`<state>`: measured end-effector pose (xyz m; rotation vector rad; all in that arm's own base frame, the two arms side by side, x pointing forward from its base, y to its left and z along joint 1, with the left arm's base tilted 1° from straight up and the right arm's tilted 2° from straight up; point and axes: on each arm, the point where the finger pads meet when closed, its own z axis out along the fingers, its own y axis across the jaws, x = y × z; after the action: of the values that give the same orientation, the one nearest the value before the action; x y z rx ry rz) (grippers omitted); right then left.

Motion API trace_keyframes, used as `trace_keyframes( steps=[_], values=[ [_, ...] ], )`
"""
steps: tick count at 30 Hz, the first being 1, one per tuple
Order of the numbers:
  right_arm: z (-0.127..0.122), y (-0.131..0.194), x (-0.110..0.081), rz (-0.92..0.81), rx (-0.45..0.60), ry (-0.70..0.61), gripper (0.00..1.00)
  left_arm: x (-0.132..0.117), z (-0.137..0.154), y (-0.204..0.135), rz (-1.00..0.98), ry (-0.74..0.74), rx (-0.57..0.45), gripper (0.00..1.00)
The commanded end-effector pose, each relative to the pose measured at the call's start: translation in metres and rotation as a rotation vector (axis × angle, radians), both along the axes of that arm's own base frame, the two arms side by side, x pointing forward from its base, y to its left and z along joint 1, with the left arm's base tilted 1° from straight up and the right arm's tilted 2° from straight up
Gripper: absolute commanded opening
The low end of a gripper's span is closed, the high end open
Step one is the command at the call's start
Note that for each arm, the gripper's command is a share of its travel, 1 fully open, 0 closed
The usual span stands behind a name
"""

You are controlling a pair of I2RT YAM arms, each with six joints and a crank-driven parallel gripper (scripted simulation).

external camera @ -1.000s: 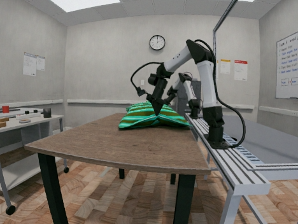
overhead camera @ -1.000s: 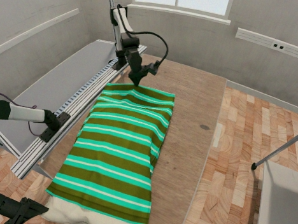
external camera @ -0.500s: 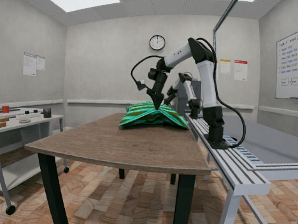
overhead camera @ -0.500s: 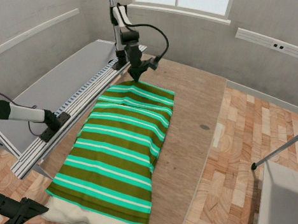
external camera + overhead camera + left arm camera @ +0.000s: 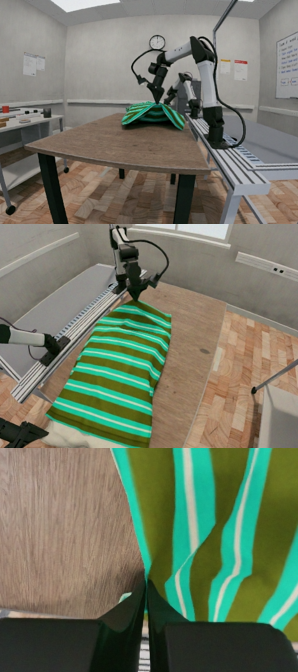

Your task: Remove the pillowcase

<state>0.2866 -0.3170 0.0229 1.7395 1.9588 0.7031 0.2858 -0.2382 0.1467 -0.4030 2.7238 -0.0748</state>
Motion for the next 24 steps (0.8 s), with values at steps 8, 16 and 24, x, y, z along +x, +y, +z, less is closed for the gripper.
trace_keyframes(
  steps=[8,16,24],
  values=[
    [0.0176,-0.0130,0.0124,0.022,-0.082,-0.041,0.01,-0.0045,0.0015,0.0111,0.013,0.028,0.038,0.01],
    [0.0176,-0.0130,0.0124,0.022,-0.082,-0.041,0.01,-0.0053,0.0003,0.0148,0.017,0.034,0.045,0.01],
    [0.0176,-0.0130,0.0124,0.022,-0.082,-0.041,0.01,-0.0058,-0.0002,0.0158,0.016,0.036,0.047,0.01]
  ],
)
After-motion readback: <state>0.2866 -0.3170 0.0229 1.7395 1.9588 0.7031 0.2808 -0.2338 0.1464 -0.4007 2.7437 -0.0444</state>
